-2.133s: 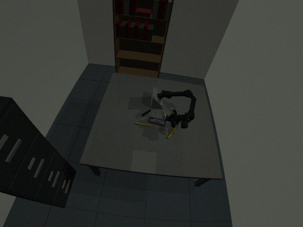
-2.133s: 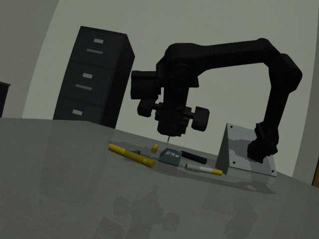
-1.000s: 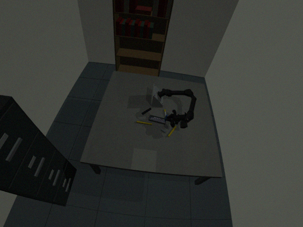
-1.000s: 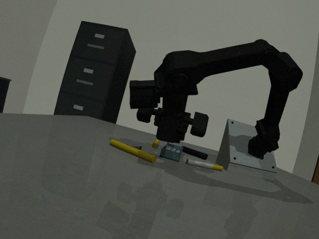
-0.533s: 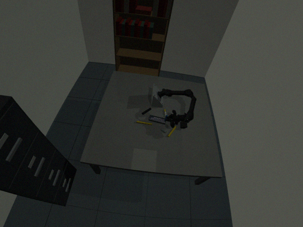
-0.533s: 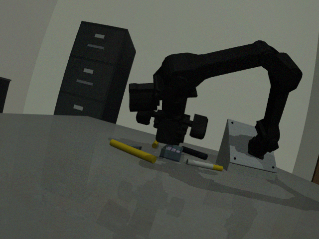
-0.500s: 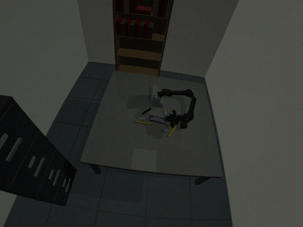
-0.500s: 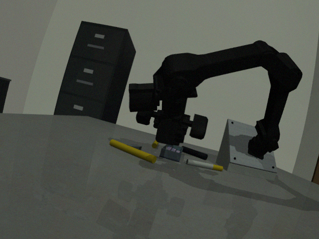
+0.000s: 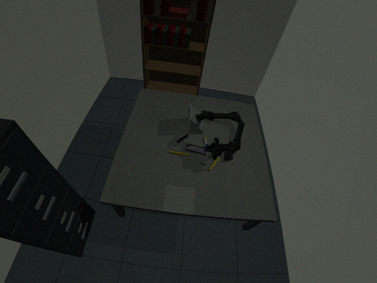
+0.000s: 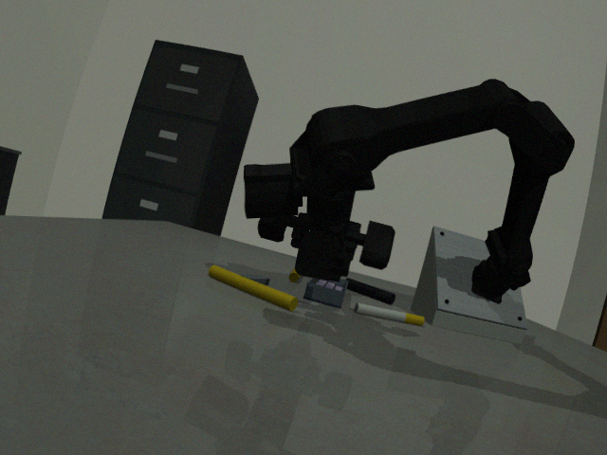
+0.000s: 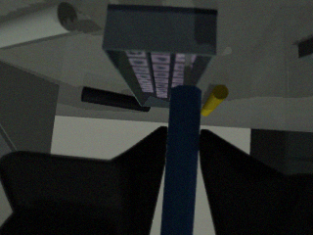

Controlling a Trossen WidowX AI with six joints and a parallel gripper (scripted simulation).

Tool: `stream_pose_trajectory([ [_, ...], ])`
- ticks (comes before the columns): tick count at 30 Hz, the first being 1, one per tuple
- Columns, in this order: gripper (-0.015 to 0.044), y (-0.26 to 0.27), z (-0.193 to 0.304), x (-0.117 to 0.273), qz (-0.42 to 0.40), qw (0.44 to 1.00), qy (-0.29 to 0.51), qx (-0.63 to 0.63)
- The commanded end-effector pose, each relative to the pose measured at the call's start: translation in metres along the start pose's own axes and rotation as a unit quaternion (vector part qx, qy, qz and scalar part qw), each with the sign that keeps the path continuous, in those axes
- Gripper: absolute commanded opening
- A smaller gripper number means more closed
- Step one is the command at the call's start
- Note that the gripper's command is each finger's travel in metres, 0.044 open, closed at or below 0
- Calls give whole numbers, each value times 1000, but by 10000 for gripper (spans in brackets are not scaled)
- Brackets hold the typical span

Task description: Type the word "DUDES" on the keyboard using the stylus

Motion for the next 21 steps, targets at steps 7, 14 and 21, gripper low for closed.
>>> stream_pose_trajectory([
  [7,81,1,-1,-1,-2,1000,-2,-3],
  [14,81,1,2,1,-2,1000,-2,-3],
  [21,81,2,30,17,-2,1000,-1,-3],
])
Point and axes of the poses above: the point midway between the two fingers, 35 mm back from their tips, its own x axis back along the fingers, its own y axis across the jaws, z = x × y, the point moved 2 cm from there along x, back along the fingers, and after that the axes turned 2 degrees about x, right-handed, at the moved point
